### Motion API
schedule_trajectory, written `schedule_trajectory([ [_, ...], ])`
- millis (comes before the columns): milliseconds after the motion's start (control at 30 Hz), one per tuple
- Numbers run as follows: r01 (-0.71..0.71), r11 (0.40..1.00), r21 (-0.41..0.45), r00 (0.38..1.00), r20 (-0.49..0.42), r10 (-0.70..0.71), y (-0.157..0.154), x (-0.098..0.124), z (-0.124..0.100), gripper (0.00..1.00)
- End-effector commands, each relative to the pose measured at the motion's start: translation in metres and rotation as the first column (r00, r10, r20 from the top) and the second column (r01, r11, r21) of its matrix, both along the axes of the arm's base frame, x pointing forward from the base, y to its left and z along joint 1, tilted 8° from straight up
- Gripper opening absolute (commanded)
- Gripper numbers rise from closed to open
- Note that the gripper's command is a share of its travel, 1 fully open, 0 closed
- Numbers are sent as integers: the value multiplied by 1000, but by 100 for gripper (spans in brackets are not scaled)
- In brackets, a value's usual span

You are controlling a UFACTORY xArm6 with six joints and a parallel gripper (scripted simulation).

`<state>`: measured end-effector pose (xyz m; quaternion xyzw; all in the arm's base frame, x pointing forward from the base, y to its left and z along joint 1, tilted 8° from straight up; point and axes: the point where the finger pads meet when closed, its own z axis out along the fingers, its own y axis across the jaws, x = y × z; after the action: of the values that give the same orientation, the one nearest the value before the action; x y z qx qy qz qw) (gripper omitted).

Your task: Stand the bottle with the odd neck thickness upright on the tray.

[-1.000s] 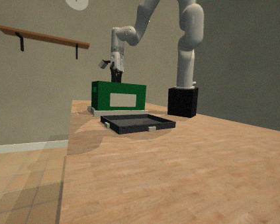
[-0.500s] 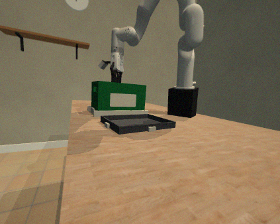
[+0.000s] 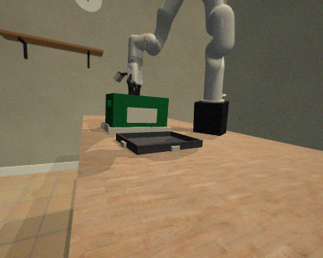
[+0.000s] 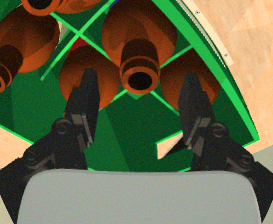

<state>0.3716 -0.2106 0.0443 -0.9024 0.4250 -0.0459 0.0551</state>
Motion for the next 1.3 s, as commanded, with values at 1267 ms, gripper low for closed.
schedule_trajectory([
  [1267, 0, 1000, -2, 1000, 4, 0, 1, 5, -24, 65],
])
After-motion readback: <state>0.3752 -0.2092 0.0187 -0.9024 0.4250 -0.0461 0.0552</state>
